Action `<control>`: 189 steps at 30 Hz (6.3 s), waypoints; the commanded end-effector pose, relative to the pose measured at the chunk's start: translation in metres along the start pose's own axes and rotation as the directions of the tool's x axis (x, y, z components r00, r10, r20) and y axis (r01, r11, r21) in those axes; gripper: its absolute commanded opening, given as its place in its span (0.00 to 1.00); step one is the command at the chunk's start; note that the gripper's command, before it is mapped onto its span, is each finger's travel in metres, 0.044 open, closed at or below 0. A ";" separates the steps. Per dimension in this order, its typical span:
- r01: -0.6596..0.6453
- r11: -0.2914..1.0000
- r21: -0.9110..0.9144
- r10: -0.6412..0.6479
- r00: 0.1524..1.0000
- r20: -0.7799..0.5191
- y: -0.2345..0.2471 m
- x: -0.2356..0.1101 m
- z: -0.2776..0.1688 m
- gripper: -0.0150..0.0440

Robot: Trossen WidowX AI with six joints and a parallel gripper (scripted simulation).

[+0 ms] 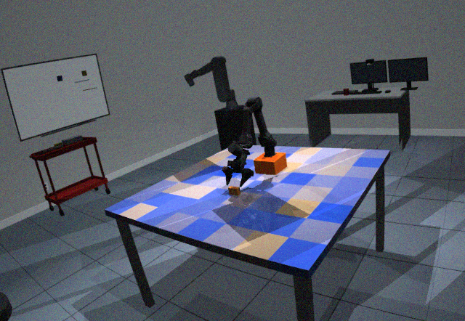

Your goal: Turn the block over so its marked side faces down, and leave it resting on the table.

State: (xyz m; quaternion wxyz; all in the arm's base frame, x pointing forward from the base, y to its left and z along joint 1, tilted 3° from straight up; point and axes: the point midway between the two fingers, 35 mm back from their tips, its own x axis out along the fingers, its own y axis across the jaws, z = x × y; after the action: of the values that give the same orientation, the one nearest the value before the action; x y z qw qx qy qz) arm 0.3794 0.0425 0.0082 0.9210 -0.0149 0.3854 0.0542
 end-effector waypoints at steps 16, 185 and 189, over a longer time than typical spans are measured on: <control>-0.003 1.000 -0.003 0.002 0.969 -0.245 0.001 -0.032 0.029 1.00; -0.002 1.000 -0.004 0.003 0.990 0.138 0.002 0.049 0.006 0.25; -0.007 1.000 -0.004 0.008 0.980 0.197 0.003 0.051 0.004 0.25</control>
State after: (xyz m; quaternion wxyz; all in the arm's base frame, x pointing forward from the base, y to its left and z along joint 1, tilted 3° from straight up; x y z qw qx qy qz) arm 0.4219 0.0502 -0.0157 0.9490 -0.0141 0.3090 0.0600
